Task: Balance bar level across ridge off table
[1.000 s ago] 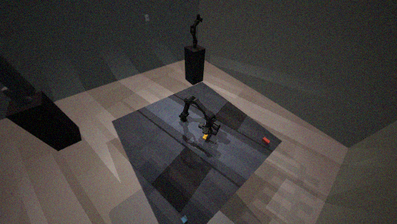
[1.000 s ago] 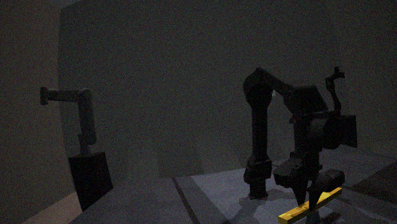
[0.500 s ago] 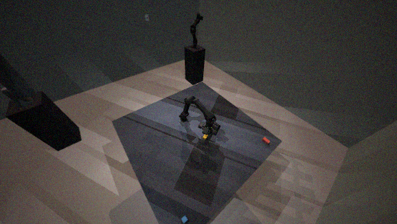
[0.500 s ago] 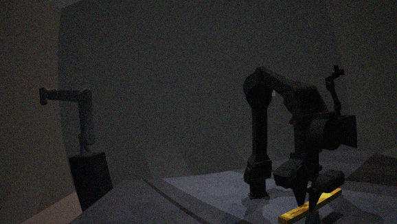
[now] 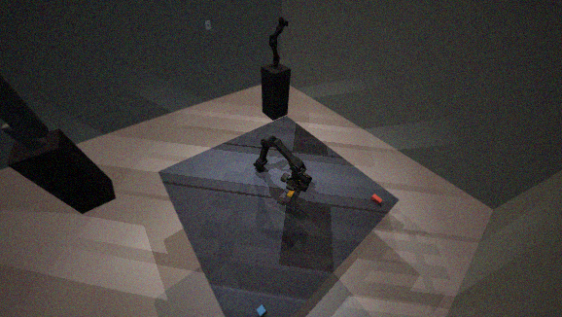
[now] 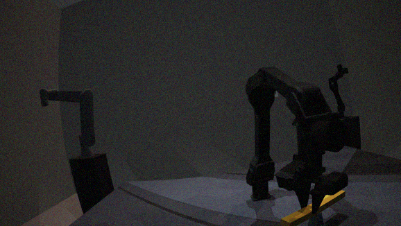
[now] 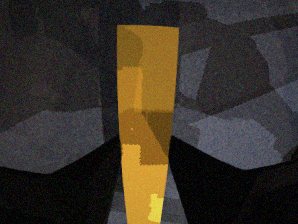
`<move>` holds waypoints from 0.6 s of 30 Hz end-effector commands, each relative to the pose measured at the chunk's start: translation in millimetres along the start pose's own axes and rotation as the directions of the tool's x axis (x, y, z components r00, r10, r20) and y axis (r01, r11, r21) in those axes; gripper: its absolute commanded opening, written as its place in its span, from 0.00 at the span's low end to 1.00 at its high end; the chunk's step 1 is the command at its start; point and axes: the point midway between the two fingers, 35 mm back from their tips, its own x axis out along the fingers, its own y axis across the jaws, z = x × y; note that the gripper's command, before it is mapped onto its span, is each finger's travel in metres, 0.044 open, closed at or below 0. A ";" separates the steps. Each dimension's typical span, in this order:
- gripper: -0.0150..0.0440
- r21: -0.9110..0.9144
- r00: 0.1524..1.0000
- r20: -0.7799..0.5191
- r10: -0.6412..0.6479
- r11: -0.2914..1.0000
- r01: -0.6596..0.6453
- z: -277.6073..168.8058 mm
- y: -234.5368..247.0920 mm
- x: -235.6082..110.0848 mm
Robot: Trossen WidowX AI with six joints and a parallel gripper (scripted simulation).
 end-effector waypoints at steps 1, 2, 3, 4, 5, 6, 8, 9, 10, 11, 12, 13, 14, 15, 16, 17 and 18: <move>0.25 0.007 1.000 0.003 0.003 1.000 -0.003 0.4 0.3 -0.2; 0.25 0.007 1.000 0.003 0.003 1.000 -0.003 0.4 0.3 -0.1; 0.25 0.007 1.000 0.003 0.003 1.000 -0.003 0.4 0.3 0.1; 0.25 0.007 1.000 0.003 0.003 1.000 -0.003 0.4 0.3 0.1; 0.25 0.007 1.000 0.003 0.003 1.000 -0.003 0.4 0.3 0.2; 0.25 0.007 1.000 0.003 0.003 1.000 -0.003 0.4 0.3 0.2; 0.25 0.007 1.000 0.003 0.003 1.000 -0.003 0.3 0.3 0.4; 0.25 0.007 1.000 0.003 0.003 1.000 -0.003 0.3 0.3 0.5; 0.25 0.007 1.000 0.003 0.003 1.000 -0.003 0.3 0.3 0.6; 0.25 0.007 1.000 0.003 0.003 1.000 -0.003 0.3 0.3 0.7; 0.25 0.007 1.000 0.003 0.003 1.000 -0.003 0.3 0.3 0.7; 0.25 0.007 1.000 0.003 0.003 1.000 -0.003 0.3 0.3 0.8; 0.25 0.007 1.000 0.003 0.003 1.000 -0.003 0.3 0.3 0.9; 0.25 0.007 1.000 0.003 0.003 1.000 -0.003 0.3 0.3 1.1; 0.25 0.007 1.000 0.003 0.003 1.000 -0.003 0.3 0.3 1.1; 0.25 0.007 1.000 0.003 0.003 1.000 -0.003 0.3 0.3 1.2; 0.25 0.007 1.000 0.003 0.003 1.000 -0.003 0.3 0.3 1.2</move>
